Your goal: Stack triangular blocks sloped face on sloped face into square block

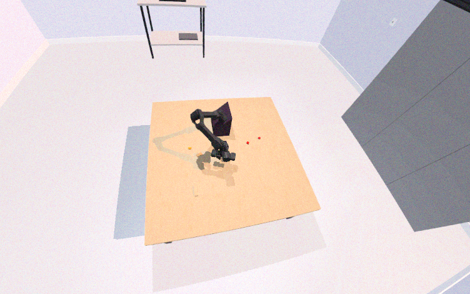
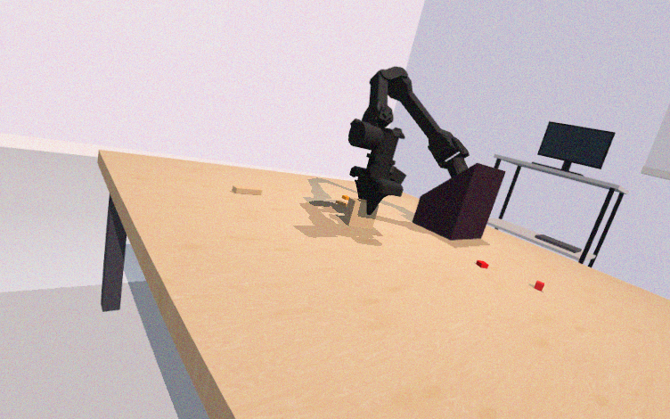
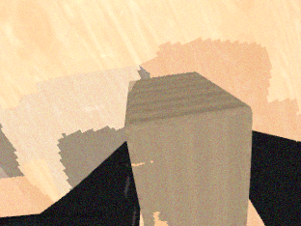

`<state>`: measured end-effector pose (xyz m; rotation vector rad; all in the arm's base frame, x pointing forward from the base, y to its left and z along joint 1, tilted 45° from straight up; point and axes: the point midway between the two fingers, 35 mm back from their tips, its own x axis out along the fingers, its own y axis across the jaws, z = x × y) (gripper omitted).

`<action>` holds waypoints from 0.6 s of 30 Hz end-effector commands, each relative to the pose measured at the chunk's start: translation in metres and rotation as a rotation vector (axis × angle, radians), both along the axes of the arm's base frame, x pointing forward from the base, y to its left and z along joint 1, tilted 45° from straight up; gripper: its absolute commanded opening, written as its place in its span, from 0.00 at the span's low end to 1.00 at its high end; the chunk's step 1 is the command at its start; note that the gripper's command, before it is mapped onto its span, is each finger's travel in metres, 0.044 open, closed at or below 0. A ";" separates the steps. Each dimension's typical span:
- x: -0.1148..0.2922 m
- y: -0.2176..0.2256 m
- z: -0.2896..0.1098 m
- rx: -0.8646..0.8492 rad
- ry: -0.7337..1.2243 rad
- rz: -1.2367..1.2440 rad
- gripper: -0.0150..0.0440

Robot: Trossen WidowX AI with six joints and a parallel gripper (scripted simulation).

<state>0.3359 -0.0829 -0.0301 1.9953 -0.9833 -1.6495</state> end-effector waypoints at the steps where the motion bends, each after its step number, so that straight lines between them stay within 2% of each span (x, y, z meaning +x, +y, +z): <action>1: 0.000 0.000 0.000 0.000 0.000 0.000 0.25; 7: 0.001 0.000 0.000 -0.003 -0.002 0.000 0.25; 18: 0.000 0.000 0.000 0.000 0.000 0.000 0.74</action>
